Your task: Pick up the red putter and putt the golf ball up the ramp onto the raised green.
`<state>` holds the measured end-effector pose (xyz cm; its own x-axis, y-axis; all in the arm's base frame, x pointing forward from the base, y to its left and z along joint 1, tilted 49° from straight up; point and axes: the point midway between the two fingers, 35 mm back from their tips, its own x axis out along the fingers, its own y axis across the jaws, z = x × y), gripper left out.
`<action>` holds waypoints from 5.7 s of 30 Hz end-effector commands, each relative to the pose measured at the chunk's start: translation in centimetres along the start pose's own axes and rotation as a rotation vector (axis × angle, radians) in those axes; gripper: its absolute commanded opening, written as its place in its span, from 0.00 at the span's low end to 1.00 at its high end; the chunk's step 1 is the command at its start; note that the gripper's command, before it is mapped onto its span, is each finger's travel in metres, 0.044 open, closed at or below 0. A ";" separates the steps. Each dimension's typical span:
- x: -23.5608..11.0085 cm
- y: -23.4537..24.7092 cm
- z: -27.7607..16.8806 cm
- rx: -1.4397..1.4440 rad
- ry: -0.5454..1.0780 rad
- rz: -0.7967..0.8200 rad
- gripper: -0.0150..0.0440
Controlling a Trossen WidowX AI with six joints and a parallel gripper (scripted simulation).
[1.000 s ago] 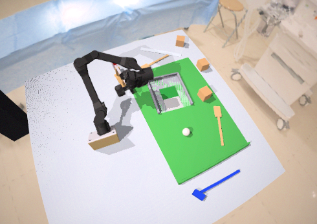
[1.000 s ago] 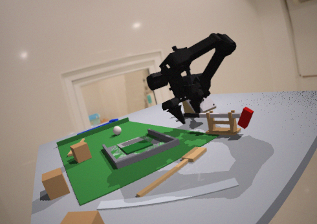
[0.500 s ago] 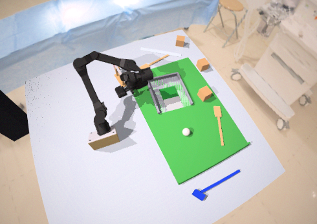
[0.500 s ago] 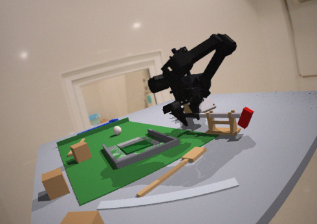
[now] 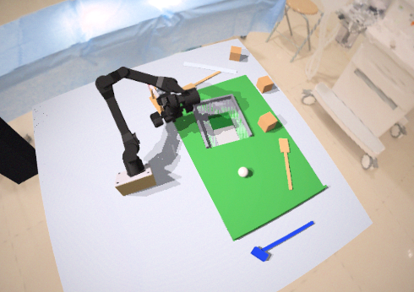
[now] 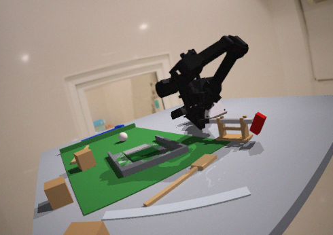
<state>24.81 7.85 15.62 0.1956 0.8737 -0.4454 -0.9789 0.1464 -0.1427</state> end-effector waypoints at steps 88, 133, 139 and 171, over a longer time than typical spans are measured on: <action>-21.3 5.4 -29.7 1.605 0.219 -0.266 0.25; -15.1 9.1 -35.8 1.811 0.195 -0.246 0.25; -14.4 9.1 -36.0 1.811 0.194 -0.246 0.25; -14.9 8.9 -36.6 1.813 0.197 -0.248 0.25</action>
<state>14.58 -21.72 -12.91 0.2010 0.7150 -0.6696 0.2443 0.6253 0.7411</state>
